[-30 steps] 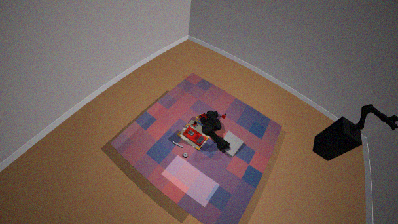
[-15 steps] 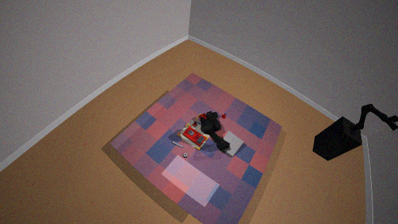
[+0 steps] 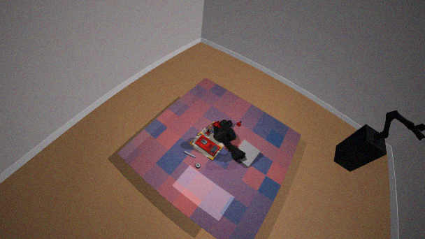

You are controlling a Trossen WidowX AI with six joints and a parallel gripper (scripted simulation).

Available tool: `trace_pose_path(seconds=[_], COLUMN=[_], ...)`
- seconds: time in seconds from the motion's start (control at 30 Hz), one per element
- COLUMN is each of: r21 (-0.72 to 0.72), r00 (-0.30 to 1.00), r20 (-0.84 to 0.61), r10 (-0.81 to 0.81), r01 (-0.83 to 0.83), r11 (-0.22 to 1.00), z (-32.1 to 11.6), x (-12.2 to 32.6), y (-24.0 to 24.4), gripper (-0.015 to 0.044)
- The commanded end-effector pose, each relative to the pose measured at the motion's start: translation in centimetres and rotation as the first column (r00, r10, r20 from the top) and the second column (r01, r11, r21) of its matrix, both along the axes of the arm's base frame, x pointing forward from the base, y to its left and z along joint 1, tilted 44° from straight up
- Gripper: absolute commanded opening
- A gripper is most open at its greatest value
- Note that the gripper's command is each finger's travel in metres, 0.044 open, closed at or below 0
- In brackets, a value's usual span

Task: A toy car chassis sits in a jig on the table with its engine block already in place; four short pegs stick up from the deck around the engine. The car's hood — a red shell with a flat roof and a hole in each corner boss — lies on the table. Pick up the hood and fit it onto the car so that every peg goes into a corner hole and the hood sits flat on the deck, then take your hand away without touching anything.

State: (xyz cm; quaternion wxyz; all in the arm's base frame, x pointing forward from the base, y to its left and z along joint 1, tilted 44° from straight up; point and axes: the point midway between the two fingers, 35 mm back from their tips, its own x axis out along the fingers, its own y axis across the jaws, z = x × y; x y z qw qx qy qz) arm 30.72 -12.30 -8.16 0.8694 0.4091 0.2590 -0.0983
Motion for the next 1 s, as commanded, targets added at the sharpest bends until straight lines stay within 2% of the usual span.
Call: trace_pose_path(seconds=[0.0,0.97], r21=[0.005,0.005], r00=[1.000,1.000], r20=[-0.007,-0.005], r10=[0.000,0.000], r01=[0.000,0.000], r11=[1.000,1.000], z=[-0.4,-1.3], x=[-0.1,-0.1], y=[0.5,1.5], gripper=[0.0440,0.0440])
